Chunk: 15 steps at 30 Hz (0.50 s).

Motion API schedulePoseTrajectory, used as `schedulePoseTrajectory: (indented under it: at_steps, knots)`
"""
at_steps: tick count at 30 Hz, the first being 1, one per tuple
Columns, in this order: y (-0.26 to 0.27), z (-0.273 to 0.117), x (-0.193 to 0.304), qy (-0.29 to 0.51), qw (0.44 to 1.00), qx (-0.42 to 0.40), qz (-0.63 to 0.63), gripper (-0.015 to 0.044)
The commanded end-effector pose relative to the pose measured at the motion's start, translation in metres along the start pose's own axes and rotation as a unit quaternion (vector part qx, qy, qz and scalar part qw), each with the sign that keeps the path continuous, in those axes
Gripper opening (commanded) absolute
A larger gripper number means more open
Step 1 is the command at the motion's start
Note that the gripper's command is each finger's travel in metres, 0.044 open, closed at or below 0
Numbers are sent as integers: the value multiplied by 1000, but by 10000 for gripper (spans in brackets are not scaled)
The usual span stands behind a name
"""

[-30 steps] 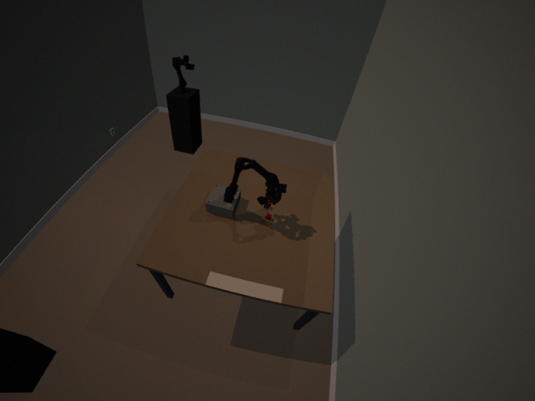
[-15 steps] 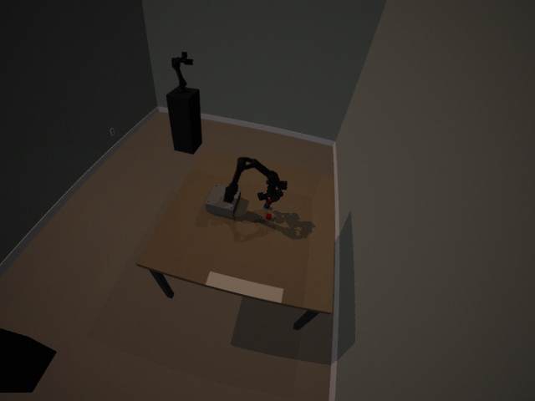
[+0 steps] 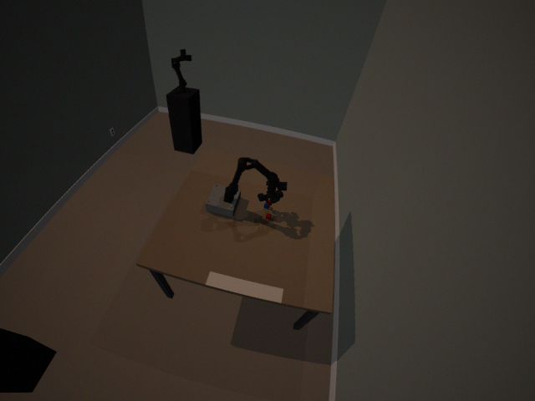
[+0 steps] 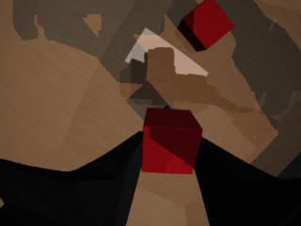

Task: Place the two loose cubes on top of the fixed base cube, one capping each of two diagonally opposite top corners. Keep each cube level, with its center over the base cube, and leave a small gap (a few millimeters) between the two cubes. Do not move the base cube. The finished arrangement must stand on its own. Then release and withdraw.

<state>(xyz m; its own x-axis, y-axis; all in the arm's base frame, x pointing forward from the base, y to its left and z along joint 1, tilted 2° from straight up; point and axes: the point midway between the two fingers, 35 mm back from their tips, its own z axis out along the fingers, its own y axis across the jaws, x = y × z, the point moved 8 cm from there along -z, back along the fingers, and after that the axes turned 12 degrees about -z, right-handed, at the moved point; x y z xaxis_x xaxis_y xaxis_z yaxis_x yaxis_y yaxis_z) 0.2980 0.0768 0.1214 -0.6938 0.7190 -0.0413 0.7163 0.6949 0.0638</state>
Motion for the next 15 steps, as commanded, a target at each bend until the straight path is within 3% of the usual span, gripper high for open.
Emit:
schedulePoseTrajectory:
  at_steps: [1, 15]
  knots:
    - [-2, 13, 0, 2, 1000, 6, 4, 105]
    - [-2, 18, 1, 2, 1000, 6, 1, 105]
